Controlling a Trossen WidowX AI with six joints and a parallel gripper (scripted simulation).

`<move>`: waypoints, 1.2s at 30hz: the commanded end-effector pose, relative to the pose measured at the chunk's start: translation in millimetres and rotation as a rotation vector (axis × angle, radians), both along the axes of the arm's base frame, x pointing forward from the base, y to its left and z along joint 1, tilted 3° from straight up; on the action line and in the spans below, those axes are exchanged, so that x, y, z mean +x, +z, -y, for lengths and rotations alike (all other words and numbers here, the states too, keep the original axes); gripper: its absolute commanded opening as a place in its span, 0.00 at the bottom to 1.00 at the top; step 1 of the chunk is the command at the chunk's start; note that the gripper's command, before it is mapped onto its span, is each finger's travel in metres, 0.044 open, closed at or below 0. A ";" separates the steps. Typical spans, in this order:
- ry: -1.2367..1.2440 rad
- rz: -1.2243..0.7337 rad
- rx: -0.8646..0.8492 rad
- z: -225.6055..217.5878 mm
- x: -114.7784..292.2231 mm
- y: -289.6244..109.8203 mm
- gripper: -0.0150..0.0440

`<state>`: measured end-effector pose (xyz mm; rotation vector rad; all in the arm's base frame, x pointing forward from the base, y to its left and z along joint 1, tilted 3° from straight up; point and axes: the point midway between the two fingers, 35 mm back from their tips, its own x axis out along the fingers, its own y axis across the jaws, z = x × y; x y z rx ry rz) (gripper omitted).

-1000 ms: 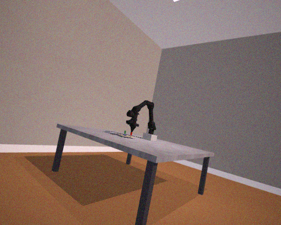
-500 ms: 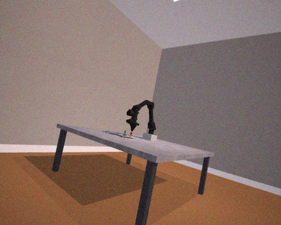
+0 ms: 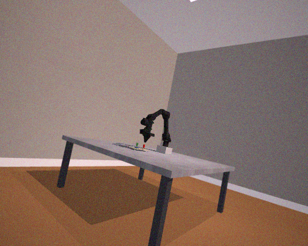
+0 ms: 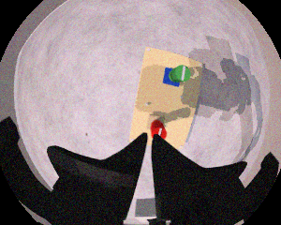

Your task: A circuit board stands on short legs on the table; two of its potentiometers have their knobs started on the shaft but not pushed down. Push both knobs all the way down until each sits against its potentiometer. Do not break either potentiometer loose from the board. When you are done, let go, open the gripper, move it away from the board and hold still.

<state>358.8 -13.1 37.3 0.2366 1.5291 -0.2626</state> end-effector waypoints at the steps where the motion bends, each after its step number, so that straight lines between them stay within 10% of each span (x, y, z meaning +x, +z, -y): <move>1: 0.133 0.011 -0.010 1.7 4.7 5.6 0.25; 36: 1.351 -0.036 -0.024 19.9 30.9 16.9 0.25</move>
